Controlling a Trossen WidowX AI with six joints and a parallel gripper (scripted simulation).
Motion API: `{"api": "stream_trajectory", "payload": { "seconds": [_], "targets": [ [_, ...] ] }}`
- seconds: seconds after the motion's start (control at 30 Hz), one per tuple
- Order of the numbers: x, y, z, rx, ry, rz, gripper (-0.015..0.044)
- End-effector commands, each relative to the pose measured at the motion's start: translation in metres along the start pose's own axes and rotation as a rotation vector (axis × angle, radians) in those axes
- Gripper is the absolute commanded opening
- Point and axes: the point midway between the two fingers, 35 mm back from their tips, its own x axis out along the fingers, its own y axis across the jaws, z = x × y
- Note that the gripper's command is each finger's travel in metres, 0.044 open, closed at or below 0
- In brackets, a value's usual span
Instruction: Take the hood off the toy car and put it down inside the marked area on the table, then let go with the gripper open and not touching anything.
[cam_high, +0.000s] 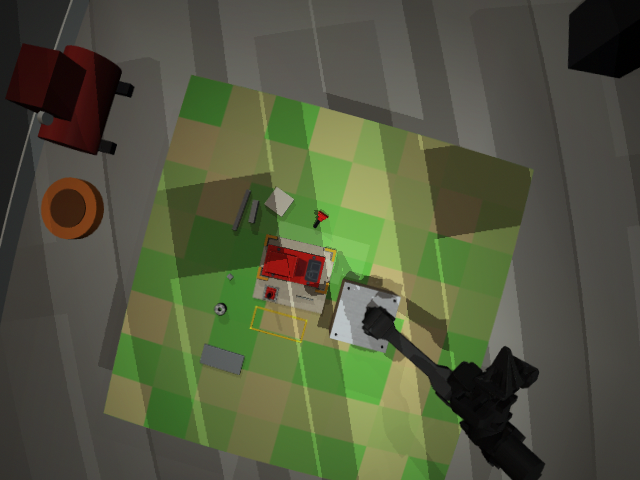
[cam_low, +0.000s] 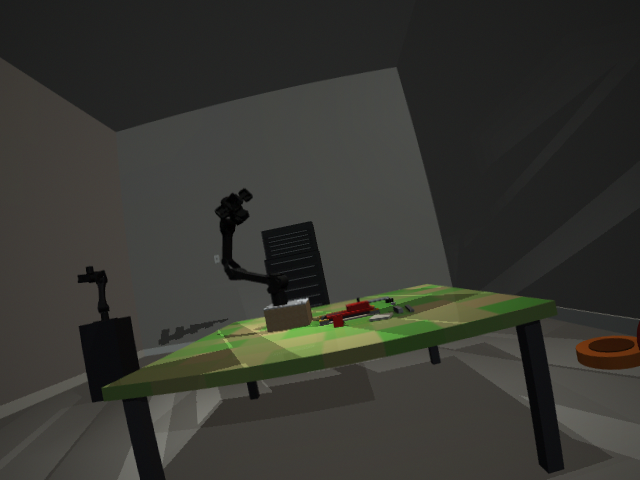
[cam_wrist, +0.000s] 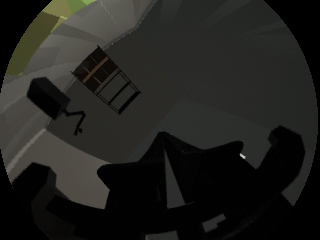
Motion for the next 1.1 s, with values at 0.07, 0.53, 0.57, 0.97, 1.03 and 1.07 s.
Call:
{"api": "stream_trajectory", "payload": {
  "seconds": [0.07, 0.53, 0.57, 0.97, 1.03, 1.07],
  "targets": [
    [0.012, -0.012, 0.010, 0.032, -0.038, -0.015, 0.0079],
    [0.082, -0.095, 0.104, 0.274, -0.352, -0.061, 0.0440],
    [0.084, -0.098, 0.109, 0.284, -0.366, -0.058, 0.0440],
    [0.123, -0.155, 0.235, 0.542, -0.710, 0.105, 0.0440],
    [0.126, -0.163, 0.260, 0.587, -0.770, 0.156, 0.0440],
    [0.127, -0.166, 0.273, 0.608, -0.799, 0.185, 0.0440]
  ]
}}
